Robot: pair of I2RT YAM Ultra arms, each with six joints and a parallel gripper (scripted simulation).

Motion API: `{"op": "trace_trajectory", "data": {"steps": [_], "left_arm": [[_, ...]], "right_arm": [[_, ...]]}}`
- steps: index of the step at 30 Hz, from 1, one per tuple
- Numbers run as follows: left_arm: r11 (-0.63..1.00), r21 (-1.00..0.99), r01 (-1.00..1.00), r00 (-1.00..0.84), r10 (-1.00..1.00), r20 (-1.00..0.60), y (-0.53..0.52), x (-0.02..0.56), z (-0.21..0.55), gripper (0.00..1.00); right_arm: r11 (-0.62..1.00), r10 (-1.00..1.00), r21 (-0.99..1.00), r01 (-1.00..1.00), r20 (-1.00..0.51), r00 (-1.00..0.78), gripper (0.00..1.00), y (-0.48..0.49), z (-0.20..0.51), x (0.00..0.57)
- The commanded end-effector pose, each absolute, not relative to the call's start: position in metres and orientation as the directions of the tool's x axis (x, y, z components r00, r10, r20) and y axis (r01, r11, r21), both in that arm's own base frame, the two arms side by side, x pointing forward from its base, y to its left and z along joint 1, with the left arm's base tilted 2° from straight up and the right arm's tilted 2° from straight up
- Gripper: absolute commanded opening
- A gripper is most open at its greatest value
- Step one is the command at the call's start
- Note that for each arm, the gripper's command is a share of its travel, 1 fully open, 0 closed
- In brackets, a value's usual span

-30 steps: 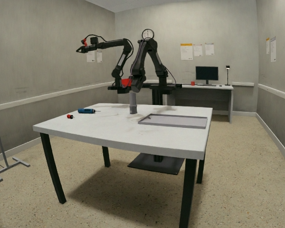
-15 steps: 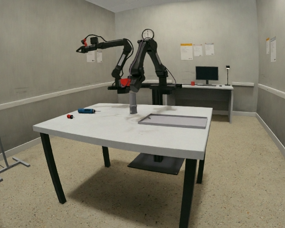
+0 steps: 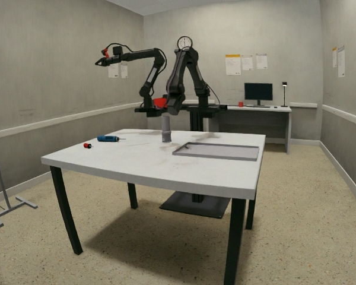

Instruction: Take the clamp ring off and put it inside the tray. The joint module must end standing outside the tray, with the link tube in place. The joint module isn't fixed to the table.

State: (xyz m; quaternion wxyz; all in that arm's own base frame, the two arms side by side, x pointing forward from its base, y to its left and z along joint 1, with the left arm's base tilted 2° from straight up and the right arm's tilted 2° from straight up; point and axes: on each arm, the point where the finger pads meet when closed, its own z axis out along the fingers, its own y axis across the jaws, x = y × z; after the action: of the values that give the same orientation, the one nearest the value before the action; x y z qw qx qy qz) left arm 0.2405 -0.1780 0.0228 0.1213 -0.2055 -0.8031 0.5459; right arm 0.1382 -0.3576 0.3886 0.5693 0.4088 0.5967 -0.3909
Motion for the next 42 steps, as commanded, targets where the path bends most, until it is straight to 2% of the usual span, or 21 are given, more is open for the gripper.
{"op": "trace_trajectory", "data": {"steps": [1,42], "left_arm": [[0.305,-0.925,0.228,-0.893,0.443,-0.074,-0.174,0.242,0.034,0.06],[0.361,-0.911,0.197,-0.939,0.338,-0.069,-0.121,0.239,0.036,0.06]], "right_arm": [[0.366,-0.047,0.005,0.931,-0.999,0.024,0.2,-0.351,0.428,0.14],[0.366,-0.047,0.005,0.931,-0.999,0.024,0.2,-0.351,0.428,0.14]]}}
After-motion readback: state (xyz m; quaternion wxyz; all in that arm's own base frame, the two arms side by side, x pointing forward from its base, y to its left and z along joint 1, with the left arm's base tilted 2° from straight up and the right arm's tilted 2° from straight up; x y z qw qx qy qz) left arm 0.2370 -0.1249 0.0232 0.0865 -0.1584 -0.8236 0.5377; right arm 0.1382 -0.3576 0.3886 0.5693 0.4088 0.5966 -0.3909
